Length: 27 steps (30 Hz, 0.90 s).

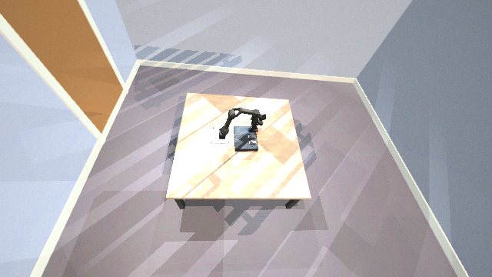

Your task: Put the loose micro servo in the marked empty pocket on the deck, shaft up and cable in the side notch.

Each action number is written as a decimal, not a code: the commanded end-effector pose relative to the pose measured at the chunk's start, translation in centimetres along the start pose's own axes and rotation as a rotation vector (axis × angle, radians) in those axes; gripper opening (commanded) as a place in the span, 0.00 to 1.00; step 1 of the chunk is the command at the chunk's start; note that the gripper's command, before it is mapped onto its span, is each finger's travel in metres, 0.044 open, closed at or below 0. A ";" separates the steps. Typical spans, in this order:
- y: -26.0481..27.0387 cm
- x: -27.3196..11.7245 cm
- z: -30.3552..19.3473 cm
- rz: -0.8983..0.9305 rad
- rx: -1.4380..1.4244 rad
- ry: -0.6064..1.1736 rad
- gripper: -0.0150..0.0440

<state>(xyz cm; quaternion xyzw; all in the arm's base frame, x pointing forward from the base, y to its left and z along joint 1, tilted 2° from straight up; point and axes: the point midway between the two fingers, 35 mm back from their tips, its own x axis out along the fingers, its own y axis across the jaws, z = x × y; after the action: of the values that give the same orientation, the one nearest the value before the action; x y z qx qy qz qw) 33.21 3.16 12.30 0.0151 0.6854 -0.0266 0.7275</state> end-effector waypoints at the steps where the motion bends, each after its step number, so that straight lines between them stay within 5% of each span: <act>1: 0.0 0.3 0.0 0.000 0.002 -0.001 0.25; 27: 0.0 2.8 0.0 0.000 0.002 -0.001 0.25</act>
<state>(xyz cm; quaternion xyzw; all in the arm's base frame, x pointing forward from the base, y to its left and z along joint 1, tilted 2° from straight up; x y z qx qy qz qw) 33.36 3.10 9.79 0.0159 0.6853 -0.0274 0.7276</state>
